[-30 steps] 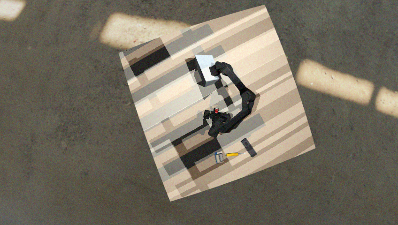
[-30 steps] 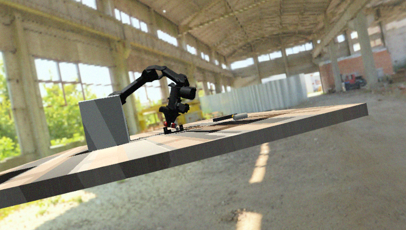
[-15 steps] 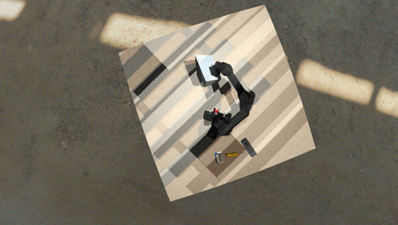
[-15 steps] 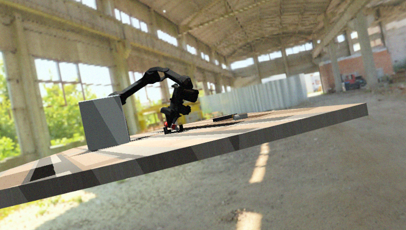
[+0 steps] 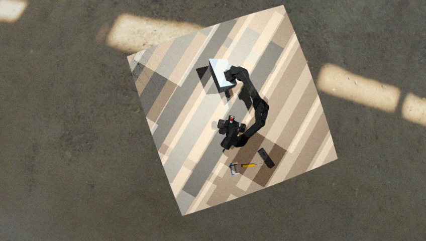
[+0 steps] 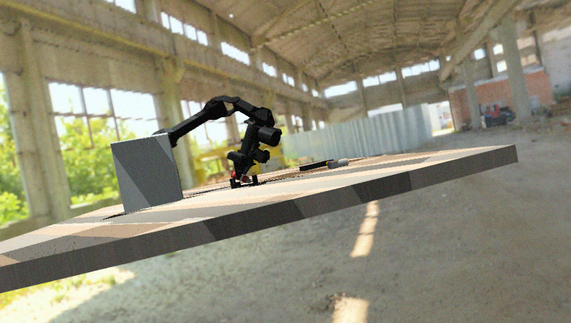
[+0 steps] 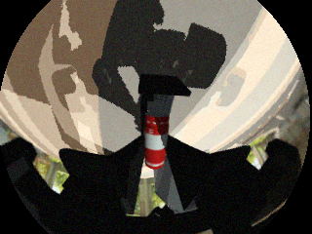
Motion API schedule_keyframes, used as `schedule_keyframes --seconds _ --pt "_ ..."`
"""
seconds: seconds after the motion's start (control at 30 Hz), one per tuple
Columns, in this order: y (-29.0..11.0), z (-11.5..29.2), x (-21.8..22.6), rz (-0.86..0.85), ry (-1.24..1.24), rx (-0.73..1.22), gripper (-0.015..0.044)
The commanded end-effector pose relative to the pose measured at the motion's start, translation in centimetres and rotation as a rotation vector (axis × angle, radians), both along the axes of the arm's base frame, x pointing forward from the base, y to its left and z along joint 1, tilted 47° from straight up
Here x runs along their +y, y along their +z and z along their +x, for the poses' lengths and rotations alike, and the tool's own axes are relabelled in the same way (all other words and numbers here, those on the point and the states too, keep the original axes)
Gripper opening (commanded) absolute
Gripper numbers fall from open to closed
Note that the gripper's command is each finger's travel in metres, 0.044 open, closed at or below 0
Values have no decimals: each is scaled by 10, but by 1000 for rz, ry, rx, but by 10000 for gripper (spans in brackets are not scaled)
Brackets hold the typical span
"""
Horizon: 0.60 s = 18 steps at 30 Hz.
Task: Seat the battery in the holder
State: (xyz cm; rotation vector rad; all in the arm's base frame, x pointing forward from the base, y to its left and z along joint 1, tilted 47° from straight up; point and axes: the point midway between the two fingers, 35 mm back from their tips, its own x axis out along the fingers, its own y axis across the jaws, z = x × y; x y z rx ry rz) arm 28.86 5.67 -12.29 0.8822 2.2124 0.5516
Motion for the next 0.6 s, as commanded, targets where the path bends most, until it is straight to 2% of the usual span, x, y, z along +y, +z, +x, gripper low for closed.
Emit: schedule_keyframes --seconds 0.0,0.57 --pt "-4 2 1 2 6 -2 87" --pt "-8 10 -1 1 6 -4 87"
